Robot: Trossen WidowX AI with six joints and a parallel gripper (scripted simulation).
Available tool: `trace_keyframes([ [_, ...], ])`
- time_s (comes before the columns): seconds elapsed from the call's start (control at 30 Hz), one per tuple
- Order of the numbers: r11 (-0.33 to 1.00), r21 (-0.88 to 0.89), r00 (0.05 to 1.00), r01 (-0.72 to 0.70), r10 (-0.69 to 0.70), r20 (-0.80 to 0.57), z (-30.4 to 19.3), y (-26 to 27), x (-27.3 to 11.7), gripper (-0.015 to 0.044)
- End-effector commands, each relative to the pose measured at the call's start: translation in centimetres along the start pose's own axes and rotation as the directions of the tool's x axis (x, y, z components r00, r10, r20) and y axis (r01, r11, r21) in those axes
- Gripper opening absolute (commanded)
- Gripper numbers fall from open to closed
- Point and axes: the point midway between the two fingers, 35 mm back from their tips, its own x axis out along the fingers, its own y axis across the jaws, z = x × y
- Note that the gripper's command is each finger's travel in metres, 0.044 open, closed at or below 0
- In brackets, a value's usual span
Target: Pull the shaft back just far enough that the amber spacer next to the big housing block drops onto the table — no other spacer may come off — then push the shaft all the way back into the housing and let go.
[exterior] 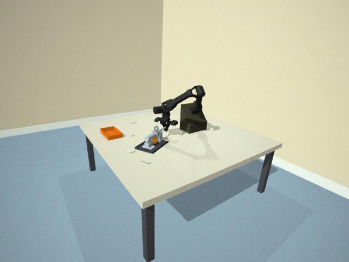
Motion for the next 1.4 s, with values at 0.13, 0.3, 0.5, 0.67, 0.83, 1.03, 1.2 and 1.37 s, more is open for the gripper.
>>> trace_keyframes([
  [0.13,1.0,-0.004,1.0,0.002,-0.002,0.001,0.1,0.0,0.0,0.0],
  [0.3,1.0,-0.005,1.0,0.002,-0.002,0.001,0.3,0.0,0.0,0.0],
  [0.5,1.0,-0.005,1.0,0.002,-0.002,0.001,0.6,0.0,0.0,0.0],
  [0.67,1.0,-0.005,1.0,0.002,-0.002,0.001,0.7,0.0,-0.1,0.0],
  [0.83,1.0,-0.005,1.0,0.002,-0.002,0.001,0.9,0.0,-0.1,0.0],
  [1.03,1.0,-0.005,1.0,0.002,-0.002,0.001,1.2,0.0,-0.1,0.0],
  [1.2,1.0,-0.005,1.0,0.002,-0.002,0.001,1.3,0.0,-0.1,0.0],
  [1.37,1.0,-0.005,1.0,0.002,-0.002,0.001,1.5,0.0,-0.1,0.0],
])
